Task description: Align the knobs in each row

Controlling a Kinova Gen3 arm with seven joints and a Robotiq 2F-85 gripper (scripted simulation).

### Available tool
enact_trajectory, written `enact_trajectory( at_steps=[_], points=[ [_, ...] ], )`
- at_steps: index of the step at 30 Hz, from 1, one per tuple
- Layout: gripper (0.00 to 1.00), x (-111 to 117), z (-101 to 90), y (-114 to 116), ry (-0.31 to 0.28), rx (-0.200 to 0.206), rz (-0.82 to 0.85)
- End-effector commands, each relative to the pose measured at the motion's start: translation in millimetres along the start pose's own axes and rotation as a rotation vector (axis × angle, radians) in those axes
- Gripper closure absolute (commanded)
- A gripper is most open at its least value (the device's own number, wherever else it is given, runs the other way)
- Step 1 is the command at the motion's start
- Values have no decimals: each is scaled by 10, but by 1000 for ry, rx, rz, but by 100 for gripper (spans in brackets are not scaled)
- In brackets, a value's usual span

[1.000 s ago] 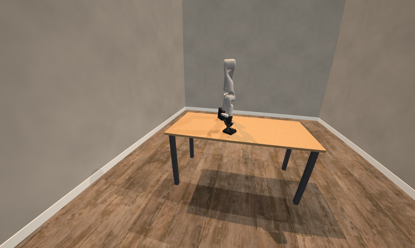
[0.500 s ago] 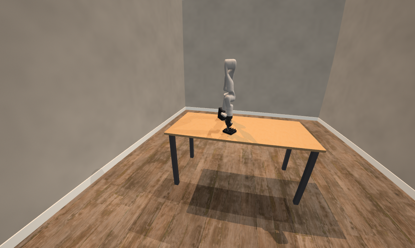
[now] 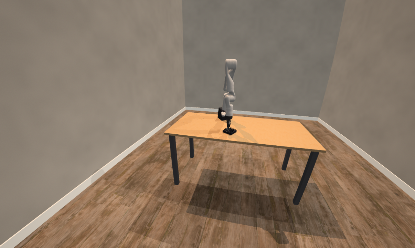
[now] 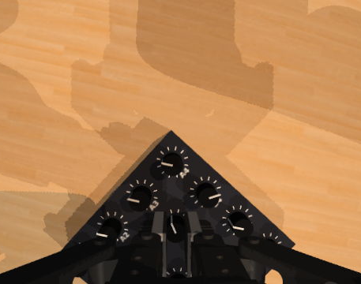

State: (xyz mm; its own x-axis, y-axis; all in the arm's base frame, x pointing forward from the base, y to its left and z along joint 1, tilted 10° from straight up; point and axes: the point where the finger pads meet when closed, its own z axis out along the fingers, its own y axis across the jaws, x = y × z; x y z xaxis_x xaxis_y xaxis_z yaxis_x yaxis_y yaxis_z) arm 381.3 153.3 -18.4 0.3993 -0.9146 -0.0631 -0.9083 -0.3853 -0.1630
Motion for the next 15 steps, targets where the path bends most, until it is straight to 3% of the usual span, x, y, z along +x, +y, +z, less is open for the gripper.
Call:
enact_trajectory(
  at_steps=[1,15],
  points=[
    [92,0,-4,-5,3,1,53],
    [92,0,-4,-5,2,2,377]
  ],
)
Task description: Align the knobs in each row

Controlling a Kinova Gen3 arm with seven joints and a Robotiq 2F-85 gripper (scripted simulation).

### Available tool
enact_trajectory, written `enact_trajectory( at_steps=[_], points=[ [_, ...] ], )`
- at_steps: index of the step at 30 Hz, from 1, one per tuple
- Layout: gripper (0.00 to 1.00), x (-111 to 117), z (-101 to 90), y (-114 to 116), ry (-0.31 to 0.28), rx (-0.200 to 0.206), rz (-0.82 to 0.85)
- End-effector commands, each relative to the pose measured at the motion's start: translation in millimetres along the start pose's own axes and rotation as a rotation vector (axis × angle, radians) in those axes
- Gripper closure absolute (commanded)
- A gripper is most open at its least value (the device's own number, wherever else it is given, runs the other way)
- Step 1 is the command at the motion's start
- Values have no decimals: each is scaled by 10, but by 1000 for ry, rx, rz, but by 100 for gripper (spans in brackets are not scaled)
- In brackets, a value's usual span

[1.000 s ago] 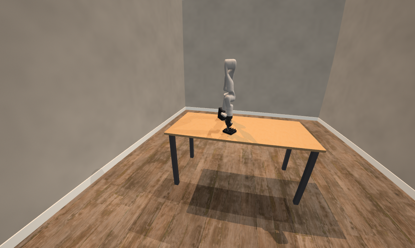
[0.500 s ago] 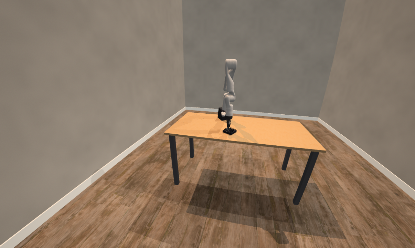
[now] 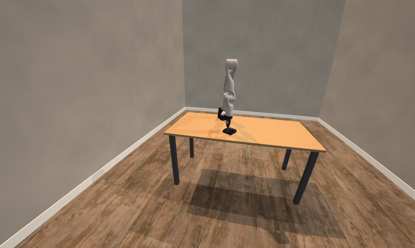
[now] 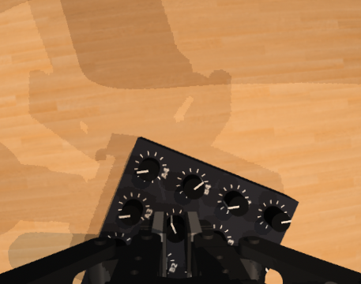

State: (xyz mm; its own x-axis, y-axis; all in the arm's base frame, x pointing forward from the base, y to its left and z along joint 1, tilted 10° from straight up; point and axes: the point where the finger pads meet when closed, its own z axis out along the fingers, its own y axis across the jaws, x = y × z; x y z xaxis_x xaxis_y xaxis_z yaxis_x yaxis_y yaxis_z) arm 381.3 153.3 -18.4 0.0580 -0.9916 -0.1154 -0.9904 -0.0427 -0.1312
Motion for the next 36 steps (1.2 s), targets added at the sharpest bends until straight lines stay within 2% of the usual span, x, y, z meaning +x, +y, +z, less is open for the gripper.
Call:
enact_trajectory(
  at_steps=[1,10,20,36],
  points=[
    [92,-2,-4,-4,1,2,46],
    [92,-2,-4,-4,1,2,233],
    [92,-2,-4,-4,1,2,346],
    [92,-2,-4,-4,1,2,422]
  ],
)
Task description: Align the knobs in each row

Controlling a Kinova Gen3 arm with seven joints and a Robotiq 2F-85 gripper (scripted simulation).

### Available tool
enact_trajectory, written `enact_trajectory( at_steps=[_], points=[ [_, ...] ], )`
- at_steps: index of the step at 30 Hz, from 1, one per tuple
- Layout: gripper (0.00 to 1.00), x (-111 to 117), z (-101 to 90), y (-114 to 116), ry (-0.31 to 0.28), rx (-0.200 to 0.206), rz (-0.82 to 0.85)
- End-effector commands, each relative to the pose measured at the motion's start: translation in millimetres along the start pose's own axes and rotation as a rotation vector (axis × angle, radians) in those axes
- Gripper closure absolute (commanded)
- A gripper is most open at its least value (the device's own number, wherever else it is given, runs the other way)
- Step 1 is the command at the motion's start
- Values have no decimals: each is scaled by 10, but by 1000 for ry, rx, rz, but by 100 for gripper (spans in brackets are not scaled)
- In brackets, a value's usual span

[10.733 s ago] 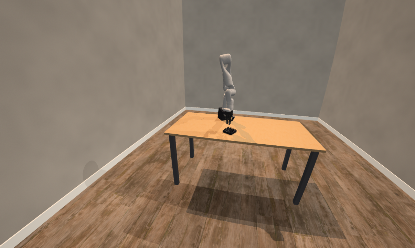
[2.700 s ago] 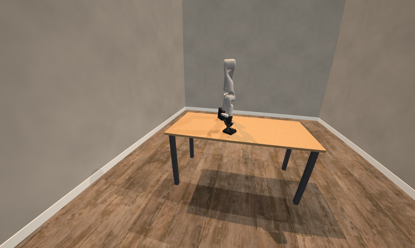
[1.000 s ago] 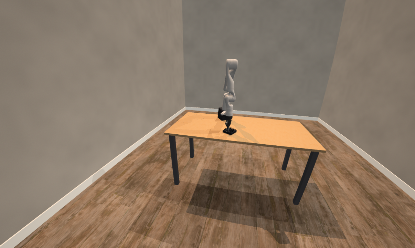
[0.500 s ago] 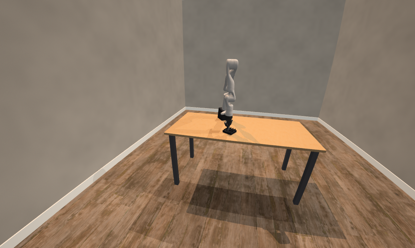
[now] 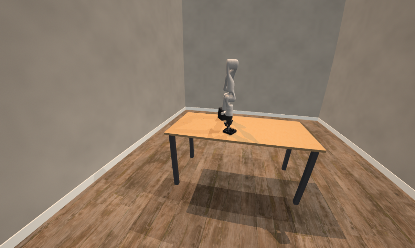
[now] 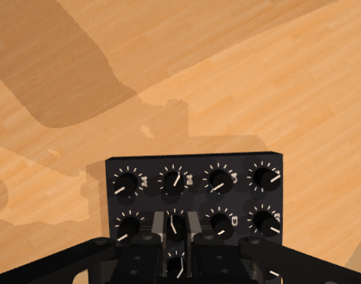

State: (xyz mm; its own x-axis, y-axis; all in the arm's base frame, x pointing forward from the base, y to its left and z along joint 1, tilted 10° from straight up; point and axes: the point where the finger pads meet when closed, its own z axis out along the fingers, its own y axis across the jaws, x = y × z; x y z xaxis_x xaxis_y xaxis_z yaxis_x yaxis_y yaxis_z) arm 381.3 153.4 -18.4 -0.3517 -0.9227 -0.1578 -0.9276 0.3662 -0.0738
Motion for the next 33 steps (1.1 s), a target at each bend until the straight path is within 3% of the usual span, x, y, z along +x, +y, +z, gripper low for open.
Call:
enact_trajectory(
  at_steps=[1,17,18,33],
  points=[
    [92,-3,-4,-4,-1,1,3],
    [92,-3,-4,-4,-1,1,4],
    [81,-3,-4,-4,-1,1,4],
    [81,-3,-4,-4,-1,1,4]
  ],
)
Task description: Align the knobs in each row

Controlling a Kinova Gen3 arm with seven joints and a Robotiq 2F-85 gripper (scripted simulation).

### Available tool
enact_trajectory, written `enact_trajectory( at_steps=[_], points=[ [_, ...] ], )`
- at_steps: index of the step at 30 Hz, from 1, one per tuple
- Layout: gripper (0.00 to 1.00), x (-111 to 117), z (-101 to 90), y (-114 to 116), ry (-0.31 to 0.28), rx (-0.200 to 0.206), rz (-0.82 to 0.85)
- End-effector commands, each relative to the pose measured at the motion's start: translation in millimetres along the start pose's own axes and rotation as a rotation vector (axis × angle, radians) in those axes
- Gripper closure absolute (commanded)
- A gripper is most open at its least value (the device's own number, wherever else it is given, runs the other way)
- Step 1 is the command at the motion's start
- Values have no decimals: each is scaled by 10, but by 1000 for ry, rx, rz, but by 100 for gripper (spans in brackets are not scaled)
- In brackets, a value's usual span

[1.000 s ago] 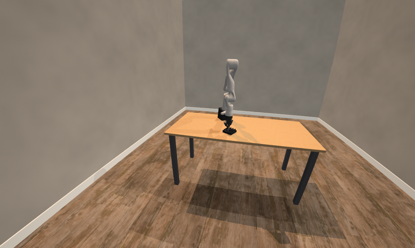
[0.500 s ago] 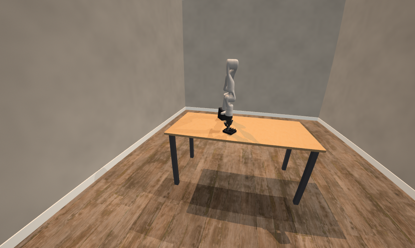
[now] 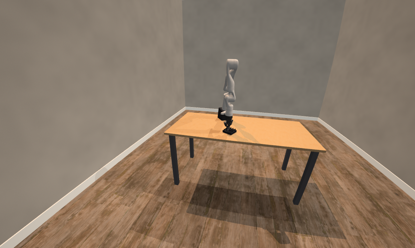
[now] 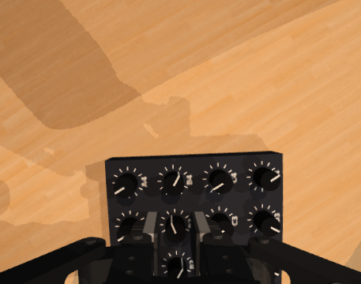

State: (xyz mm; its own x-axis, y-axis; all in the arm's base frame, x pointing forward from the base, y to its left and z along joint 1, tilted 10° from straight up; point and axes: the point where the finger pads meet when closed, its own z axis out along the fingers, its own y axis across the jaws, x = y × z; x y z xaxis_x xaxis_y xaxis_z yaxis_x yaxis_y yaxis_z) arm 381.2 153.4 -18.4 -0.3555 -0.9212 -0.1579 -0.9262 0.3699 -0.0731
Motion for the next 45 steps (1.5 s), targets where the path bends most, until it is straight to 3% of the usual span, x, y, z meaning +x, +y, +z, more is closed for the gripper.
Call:
enact_trajectory(
  at_steps=[1,11,26,45],
  points=[
    [81,-3,-5,-4,-1,1,0],
    [81,-3,-30,-4,-1,1,0],
    [81,-3,-371,-4,-1,1,0],
    [81,-3,-385,-4,-1,1,0]
  ],
)
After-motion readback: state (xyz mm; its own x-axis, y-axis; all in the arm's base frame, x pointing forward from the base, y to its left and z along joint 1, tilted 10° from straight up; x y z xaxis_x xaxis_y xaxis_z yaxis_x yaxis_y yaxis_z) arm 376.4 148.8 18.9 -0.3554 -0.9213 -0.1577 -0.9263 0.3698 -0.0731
